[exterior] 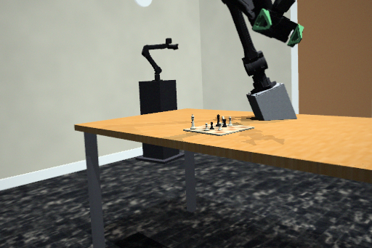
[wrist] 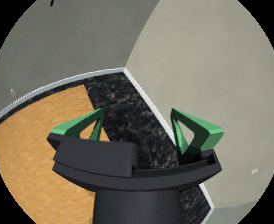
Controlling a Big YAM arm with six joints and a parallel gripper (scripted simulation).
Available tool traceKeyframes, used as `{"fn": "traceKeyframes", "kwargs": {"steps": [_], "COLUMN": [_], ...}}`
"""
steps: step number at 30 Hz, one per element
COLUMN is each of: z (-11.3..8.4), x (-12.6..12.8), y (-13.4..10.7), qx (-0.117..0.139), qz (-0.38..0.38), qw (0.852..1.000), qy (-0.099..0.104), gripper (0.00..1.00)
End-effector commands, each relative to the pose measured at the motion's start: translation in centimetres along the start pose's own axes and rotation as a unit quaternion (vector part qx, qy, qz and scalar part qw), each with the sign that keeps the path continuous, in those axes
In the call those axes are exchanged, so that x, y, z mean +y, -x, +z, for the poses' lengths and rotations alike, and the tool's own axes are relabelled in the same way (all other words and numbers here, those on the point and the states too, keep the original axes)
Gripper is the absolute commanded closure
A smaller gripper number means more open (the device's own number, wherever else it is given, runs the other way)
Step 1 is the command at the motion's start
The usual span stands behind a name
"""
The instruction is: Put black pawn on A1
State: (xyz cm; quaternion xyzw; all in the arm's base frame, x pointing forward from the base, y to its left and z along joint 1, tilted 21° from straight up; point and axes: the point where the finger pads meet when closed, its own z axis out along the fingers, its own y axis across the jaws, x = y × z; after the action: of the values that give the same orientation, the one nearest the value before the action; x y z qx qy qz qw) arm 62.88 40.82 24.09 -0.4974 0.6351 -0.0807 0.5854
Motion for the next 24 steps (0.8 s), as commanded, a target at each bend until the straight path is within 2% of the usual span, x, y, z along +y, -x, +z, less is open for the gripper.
{"fn": "traceKeyframes", "kwargs": {"steps": [1, 17, 18, 21, 23, 24], "z": [-0.2, -0.2, -0.5, -1.8, -3.3, -3.3], "x": [-0.5, -0.5, -2.2, -3.1, -4.2, -4.2], "y": [0.7, 0.7, 2.6, -0.7, -4.4, -4.4], "qx": [-0.006, -0.006, -0.021, 0.016, 0.064, 0.064], "qz": [0.000, 0.000, 0.002, -0.007, -0.016, -0.016], "qw": [1.000, 1.000, 1.000, 1.000, 0.998, 0.998], "qy": [-0.004, -0.004, -0.018, -0.013, -0.004, -0.004], "gripper": [0.00, 0.00, 0.00, 0.00, 0.00, 0.00]}}
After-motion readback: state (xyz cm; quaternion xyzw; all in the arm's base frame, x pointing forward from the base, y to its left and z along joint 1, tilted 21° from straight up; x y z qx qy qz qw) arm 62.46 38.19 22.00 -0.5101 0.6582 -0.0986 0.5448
